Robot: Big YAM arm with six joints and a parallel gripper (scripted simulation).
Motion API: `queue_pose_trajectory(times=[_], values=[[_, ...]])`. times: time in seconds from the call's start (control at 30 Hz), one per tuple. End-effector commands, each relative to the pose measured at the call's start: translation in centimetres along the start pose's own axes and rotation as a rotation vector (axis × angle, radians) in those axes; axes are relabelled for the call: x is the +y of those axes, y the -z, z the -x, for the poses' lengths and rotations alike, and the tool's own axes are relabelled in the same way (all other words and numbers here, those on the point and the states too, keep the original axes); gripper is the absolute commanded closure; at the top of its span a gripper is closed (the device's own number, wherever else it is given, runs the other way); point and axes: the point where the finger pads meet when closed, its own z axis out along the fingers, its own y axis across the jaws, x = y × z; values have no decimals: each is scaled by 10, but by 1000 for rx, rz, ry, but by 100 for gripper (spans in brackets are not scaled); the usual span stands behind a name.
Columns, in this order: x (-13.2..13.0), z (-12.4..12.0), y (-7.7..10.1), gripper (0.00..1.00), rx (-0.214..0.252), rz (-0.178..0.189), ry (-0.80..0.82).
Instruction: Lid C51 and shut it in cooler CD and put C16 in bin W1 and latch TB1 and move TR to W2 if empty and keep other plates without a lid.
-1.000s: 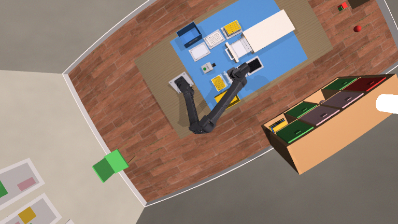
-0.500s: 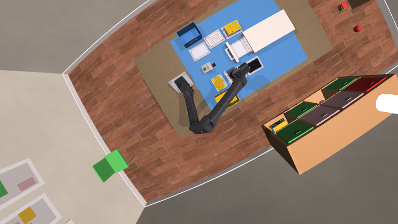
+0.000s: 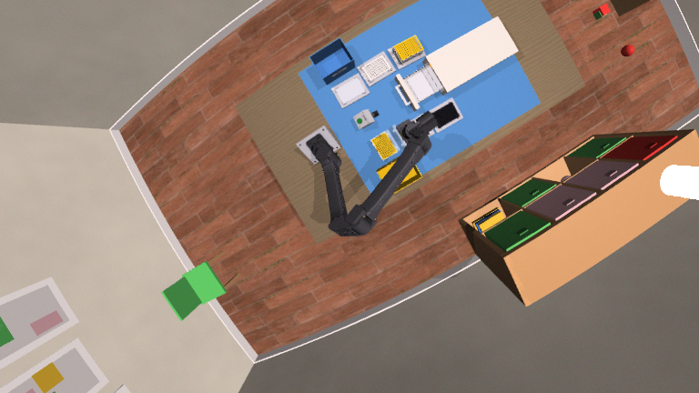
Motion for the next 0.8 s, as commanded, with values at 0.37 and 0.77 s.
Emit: queue_pose_trajectory(times=[0.37, 0.77], values=[[-1, -21, 8, 100, -8, -1, -7], [1, -34, 12, 100, -13, 0, -1]])
